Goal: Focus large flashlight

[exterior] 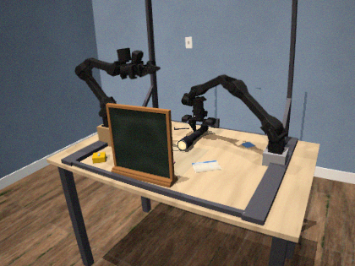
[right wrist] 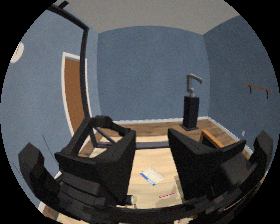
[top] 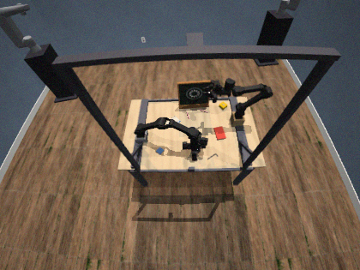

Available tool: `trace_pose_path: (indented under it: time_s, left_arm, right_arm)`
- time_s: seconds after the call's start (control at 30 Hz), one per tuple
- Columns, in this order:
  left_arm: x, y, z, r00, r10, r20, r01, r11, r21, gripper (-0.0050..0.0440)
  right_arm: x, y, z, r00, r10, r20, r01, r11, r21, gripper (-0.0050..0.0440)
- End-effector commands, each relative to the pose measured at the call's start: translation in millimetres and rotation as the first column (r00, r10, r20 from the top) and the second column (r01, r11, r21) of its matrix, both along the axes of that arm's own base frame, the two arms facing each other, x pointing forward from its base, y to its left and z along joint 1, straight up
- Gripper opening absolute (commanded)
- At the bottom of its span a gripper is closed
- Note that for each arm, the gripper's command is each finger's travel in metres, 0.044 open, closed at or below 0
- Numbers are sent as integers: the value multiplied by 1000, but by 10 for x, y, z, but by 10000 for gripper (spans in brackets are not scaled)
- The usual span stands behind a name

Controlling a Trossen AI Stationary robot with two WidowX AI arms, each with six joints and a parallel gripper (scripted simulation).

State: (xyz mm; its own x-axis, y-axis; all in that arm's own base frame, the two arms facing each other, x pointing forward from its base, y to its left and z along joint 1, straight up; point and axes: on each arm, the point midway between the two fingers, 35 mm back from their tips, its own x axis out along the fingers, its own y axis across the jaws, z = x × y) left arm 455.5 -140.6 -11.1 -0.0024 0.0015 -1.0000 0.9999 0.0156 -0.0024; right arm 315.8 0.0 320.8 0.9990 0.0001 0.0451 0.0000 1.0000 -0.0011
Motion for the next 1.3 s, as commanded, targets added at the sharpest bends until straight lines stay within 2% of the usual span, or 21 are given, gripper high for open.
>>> trace_pose_path:
  time_s: [0.0,0.17,0.2,0.8,0.97,1.13,1.2,1.27]
  left_arm:
    - [55,-14,150,999,-1,36,1,1000,-11,130]
    - [56,-15,154,999,-1,36,2,1000,-11,130]
    - [57,-15,155,999,-1,37,2,1000,-11,130]
    - [62,-19,172,999,-2,40,3,1000,-13,130]
    - [62,-19,172,999,-2,40,3,1000,-13,130]
    - [62,-19,172,999,-2,40,3,1000,-13,130]
    - [62,-19,172,999,-2,40,3,1000,-13,130]
    - [62,-19,172,999,-2,40,3,1000,-13,130]
  right_arm:
    - [-12,-6,74,1000,-4,16,4,1000,-5,168]
    - [-12,-6,74,1000,-4,16,4,1000,-5,168]
    - [-12,-6,74,1000,-4,16,4,1000,-5,440]
    - [-12,-6,74,1000,-4,16,4,1000,-5,440]
    - [215,72,-139,995,23,-100,-8,988,151,440]
    - [432,171,-418,971,51,-233,31,942,335,440]
    - [432,171,-418,971,51,-233,31,942,335,440]
    - [505,210,-529,958,61,-281,57,918,392,440]
